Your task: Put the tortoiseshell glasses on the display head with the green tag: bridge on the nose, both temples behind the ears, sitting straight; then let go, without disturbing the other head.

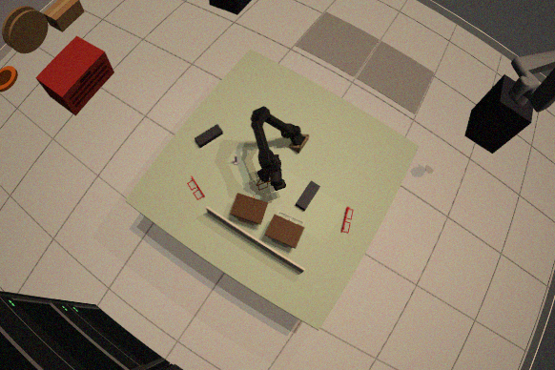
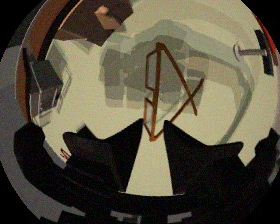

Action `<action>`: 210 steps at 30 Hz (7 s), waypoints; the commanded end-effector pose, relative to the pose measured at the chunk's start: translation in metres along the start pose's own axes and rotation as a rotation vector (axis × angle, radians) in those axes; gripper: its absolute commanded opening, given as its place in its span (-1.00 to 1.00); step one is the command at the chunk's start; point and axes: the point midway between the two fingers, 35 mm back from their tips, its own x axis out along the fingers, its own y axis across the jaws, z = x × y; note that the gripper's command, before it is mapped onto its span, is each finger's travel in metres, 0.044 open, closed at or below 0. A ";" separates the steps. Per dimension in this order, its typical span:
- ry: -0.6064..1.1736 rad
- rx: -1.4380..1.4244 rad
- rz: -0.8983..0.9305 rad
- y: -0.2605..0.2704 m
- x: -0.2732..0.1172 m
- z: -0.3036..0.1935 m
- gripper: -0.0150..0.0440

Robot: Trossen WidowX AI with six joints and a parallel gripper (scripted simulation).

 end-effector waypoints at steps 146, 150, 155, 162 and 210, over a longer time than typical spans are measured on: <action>-0.008 -0.009 -0.023 -0.155 -0.004 0.133 -0.49; -0.008 -0.009 -0.023 -0.156 -0.001 0.133 -0.49; -0.008 -0.009 -0.023 -0.153 -0.001 0.135 -0.49; -0.008 -0.009 -0.022 -0.148 -0.001 0.139 -0.49; -0.009 -0.007 -0.021 -0.131 -0.001 0.156 -0.49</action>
